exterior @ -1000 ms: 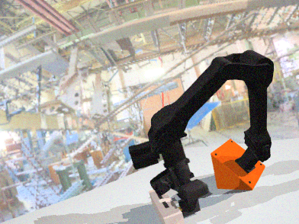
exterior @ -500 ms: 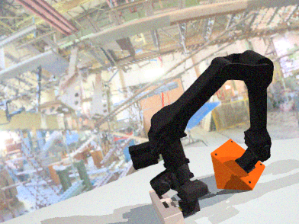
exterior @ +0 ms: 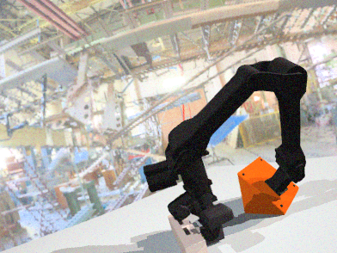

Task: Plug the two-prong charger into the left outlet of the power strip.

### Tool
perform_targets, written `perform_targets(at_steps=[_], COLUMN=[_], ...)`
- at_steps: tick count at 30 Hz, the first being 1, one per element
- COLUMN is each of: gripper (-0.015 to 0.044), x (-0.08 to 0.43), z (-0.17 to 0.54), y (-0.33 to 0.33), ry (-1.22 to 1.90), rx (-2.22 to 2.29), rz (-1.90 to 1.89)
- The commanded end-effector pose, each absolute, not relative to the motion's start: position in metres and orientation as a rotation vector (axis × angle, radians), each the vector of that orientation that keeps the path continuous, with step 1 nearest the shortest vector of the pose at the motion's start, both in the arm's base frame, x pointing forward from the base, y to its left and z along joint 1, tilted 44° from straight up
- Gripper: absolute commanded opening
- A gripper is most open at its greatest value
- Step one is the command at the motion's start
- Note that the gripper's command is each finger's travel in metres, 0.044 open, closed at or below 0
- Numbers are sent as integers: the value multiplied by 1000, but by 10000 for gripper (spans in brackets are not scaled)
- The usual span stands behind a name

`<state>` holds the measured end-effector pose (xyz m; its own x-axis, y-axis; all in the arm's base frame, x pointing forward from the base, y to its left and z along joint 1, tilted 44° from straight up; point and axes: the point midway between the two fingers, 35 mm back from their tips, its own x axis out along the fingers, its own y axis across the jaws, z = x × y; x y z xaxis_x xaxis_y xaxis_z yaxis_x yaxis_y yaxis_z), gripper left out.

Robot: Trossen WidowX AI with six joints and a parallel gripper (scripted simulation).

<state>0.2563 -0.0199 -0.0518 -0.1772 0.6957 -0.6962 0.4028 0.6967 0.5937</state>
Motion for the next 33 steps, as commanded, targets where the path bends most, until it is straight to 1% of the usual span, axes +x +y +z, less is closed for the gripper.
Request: perform_targets(at_steps=[1, 33], gripper=[0, 0], x=[259, 265], z=[-51, -53], y=[-20, -22], ry=[1797, 1796], rx=[874, 874], rz=[331, 331])
